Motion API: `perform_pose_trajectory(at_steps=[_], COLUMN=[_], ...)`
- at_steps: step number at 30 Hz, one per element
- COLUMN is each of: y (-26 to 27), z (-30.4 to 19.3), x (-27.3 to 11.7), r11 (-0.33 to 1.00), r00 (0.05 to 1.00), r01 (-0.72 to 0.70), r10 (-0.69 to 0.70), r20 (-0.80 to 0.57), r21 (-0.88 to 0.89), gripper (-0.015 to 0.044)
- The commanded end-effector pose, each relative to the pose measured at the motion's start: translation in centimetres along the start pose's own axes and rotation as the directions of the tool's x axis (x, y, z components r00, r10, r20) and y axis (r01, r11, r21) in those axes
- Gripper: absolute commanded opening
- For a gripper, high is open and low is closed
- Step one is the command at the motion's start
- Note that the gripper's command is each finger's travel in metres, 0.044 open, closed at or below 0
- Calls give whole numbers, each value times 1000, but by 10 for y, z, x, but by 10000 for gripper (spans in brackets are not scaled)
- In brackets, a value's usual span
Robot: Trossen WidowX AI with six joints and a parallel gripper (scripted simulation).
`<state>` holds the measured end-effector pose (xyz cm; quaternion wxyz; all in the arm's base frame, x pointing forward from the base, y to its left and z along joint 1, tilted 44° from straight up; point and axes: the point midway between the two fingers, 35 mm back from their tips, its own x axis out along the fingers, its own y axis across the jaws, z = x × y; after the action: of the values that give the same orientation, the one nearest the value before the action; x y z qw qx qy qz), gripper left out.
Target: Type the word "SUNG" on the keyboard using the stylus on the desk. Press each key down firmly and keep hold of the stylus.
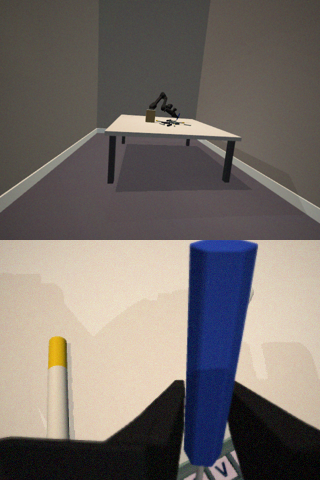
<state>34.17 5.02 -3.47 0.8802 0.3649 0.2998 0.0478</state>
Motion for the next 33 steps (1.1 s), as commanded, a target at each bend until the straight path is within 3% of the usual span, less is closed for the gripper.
perform_pose_trajectory(at_steps=[1, 7, 10, 33], y=[-2, -2, -2, -2], z=[-2, -2, 1, -7], x=[2, 2, 2, 7], r11=[1000, 1000, 1000, 1000], r00=[1000, 1000, 1000, 1000], r01=[6, 6, 7, 7], r10=[-6, -6, -7, -7], r20=[1, 1, 0, 0], r21=[6, 6, 6, 6], gripper=[0, 0, 79, 81])
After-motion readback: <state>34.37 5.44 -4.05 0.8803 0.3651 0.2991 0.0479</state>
